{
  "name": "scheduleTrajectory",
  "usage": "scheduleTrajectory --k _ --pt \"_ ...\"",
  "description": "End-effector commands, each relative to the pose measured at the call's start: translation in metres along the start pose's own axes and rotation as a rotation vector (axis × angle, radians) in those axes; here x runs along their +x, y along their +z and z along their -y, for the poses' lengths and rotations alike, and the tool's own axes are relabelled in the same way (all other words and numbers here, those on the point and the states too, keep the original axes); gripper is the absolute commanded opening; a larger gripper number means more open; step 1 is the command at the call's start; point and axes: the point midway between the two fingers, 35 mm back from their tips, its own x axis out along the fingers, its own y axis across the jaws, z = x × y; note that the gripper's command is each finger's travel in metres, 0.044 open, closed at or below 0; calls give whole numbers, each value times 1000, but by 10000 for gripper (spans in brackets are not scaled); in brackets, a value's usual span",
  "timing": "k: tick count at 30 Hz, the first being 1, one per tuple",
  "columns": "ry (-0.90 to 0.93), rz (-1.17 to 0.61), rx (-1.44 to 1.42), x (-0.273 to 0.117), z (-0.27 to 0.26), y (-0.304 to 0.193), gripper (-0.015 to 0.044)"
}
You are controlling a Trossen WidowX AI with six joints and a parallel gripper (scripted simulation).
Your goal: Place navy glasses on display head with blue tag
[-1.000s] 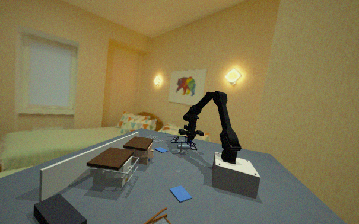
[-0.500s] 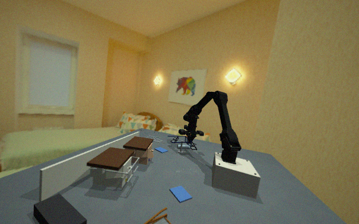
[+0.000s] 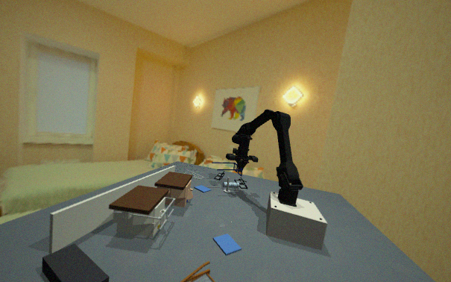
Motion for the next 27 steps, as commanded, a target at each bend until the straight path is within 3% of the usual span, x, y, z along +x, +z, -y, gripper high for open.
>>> scheduleTrajectory --k 1,27 --pt "-6 -9 -3 -4 0 -3 0" --pt "14 -14 -911 -10 -104 -119 0"
